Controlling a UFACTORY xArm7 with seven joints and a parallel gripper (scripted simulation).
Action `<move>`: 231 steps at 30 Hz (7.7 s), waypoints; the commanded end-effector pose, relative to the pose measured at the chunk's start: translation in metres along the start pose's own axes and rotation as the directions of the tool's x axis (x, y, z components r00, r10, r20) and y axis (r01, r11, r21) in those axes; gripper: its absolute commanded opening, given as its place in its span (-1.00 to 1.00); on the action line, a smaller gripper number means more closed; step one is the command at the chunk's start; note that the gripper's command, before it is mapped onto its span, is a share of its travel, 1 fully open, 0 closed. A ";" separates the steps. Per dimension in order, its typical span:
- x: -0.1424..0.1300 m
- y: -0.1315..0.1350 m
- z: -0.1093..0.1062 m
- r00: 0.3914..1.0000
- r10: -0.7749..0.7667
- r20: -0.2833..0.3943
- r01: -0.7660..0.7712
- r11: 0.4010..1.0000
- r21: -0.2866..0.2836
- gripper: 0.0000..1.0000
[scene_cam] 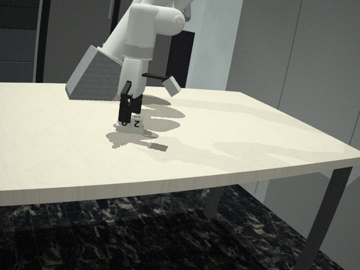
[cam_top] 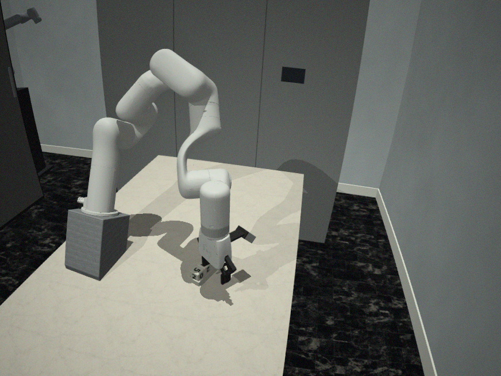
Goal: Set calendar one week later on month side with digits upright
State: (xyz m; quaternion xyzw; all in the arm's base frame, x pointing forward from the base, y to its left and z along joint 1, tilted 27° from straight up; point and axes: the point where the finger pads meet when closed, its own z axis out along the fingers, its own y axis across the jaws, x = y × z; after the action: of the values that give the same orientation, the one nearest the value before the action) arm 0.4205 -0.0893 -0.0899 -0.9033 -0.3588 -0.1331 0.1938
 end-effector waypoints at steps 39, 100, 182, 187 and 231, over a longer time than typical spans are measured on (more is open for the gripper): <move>-0.043 0.014 -0.003 0.925 0.381 0.005 -0.381 0.925 -0.003 1.00; -0.043 0.014 -0.003 0.925 0.381 0.005 -0.381 0.925 -0.003 1.00; -0.073 0.031 0.030 0.925 0.381 0.005 -0.381 0.925 -0.003 1.00; -0.073 0.031 0.030 0.925 0.381 0.005 -0.381 0.925 -0.003 1.00; -0.073 0.031 0.030 0.925 0.381 0.005 -0.381 0.925 -0.003 1.00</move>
State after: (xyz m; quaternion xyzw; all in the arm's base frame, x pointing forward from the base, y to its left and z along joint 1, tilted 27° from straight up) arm 0.3926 -0.1383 -0.1538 -0.9559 -0.1776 -0.0898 0.2160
